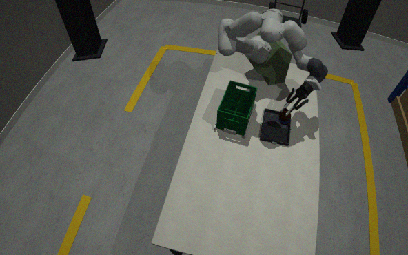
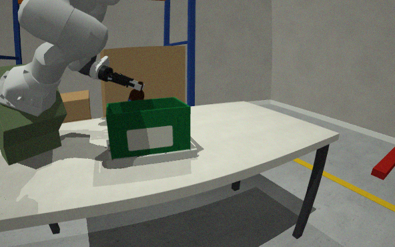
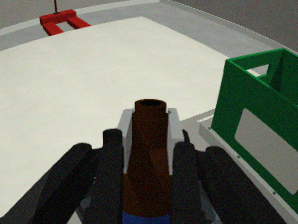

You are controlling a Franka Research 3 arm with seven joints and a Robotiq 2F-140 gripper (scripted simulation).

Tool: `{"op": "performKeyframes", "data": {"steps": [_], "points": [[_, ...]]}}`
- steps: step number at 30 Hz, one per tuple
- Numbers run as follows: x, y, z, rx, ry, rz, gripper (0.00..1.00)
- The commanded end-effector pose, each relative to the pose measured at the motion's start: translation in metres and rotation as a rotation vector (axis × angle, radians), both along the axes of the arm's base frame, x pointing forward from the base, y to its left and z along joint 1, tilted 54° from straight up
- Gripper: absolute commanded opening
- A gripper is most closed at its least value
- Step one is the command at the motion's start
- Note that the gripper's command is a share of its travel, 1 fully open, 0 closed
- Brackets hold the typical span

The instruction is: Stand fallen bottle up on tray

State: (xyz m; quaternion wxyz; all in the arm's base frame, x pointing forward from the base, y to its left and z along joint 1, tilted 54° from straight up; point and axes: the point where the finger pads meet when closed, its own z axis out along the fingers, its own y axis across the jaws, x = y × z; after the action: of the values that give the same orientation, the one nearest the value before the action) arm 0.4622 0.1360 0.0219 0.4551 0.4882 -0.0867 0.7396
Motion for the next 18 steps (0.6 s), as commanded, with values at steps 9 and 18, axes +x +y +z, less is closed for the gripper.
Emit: {"op": "performKeyframes", "data": {"steps": [9,18], "points": [[-0.0011,-0.0014,0.0058,0.011,-0.012,0.012,0.0],[-0.0013,-0.0017,0.0061,0.011,-0.012,0.012,0.0]]}}
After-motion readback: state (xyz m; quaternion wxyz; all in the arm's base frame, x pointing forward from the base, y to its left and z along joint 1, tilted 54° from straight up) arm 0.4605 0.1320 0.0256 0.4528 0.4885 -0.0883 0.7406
